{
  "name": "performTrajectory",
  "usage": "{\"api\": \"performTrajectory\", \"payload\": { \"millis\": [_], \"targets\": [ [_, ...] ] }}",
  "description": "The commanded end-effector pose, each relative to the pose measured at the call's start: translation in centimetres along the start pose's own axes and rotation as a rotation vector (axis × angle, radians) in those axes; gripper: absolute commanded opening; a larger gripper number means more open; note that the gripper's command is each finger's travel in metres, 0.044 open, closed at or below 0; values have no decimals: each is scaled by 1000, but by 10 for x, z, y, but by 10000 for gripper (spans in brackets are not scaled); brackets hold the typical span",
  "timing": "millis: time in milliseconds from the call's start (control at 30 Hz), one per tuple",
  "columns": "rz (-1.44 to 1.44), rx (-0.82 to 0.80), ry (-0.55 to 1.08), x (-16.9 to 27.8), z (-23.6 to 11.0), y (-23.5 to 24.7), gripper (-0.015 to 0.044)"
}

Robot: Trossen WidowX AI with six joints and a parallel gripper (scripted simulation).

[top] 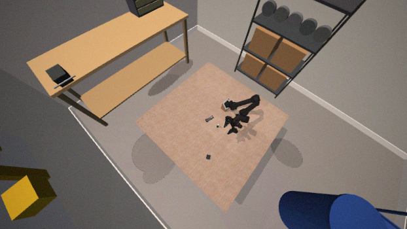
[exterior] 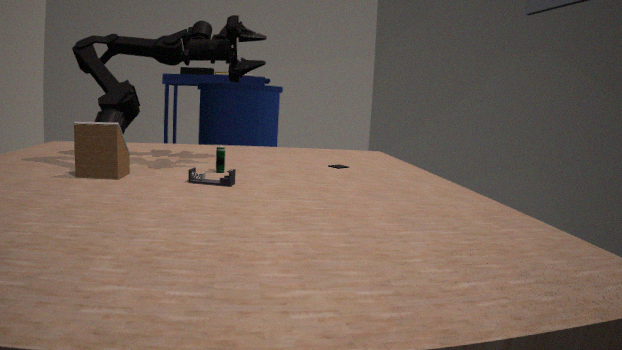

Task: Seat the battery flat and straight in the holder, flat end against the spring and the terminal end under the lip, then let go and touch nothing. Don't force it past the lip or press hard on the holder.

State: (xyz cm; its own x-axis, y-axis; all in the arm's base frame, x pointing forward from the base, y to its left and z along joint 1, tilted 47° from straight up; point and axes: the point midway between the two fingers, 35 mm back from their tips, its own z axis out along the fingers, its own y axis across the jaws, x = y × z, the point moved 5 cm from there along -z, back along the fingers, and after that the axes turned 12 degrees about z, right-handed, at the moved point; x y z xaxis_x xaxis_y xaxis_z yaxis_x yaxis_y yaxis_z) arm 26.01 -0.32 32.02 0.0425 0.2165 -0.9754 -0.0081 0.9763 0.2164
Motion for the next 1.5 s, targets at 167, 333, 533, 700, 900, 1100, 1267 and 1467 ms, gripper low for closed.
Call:
{"api": "performTrajectory", "payload": {
  "millis": [167,333,533,700,900,1100,1267,1467],
  "targets": [
    [-236,-52,419,55,31,-19,242],
    [-358,-242,841,112,39,-40,111],
    [-285,-591,1193,158,28,-58,0],
    [-67,-881,1303,173,18,-68,0],
    [-30,-915,1305,174,17,-69,0],
    [-30,-915,1305,175,17,-68,0],
    [-33,-912,1305,205,19,-49,0],
    [-29,-917,1302,239,15,-24,0]
  ]
}}
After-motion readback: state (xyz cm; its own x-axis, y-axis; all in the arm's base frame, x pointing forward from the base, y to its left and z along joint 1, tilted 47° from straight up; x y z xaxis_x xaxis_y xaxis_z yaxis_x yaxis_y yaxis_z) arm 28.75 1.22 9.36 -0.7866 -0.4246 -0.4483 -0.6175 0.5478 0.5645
